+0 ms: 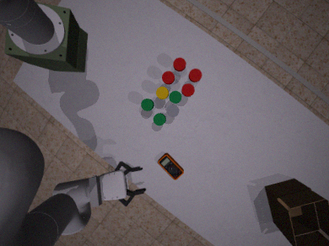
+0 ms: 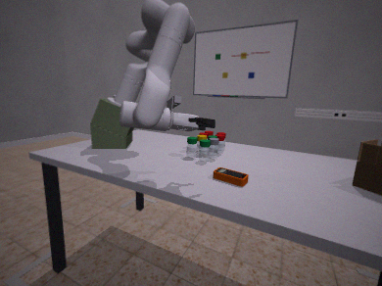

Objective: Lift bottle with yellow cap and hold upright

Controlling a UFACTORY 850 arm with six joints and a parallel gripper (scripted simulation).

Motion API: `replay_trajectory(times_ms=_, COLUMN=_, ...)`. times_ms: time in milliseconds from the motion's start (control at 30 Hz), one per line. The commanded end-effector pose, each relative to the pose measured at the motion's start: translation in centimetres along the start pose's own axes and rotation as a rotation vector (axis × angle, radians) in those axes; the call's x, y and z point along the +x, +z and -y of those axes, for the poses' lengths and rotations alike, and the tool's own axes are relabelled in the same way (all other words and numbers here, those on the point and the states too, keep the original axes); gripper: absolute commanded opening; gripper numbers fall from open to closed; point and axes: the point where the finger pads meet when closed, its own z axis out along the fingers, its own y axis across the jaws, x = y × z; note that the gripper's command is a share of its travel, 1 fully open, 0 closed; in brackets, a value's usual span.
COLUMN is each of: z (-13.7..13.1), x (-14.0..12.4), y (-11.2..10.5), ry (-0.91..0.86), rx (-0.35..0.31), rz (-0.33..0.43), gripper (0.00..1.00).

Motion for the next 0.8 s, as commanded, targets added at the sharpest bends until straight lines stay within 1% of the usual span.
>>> replay_trajectory(times_ms=0, z=0.3, x=0.4, y=1.0, ry=0.002, rx=0.036, rz=0.013, gripper=0.79)
replay_trajectory(times_ms=100, z=0.9, x=0.9, y=2.1, ry=0.006, rx=0.077, rz=0.029, gripper=0.79)
replay_trajectory(times_ms=133, z=1.3, x=1.2, y=2.9, ry=0.008, rx=0.109, rz=0.041, gripper=0.79)
replay_trajectory(times_ms=200, z=1.3, x=1.2, y=2.9, ry=0.008, rx=0.109, rz=0.041, gripper=0.79)
replay_trajectory(times_ms=233, z=1.8, x=1.6, y=3.7, ry=0.01, rx=0.143, rz=0.055, gripper=0.79)
replay_trajectory(times_ms=667, z=5.3, x=4.0, y=8.4, ry=0.001, rx=0.363, rz=0.151, gripper=0.79)
replay_trajectory(times_ms=700, z=5.8, x=4.4, y=9.0, ry=-0.004, rx=0.396, rz=0.166, gripper=0.79)
replay_trajectory(times_ms=767, z=5.8, x=4.4, y=9.0, ry=-0.004, rx=0.396, rz=0.166, gripper=0.79)
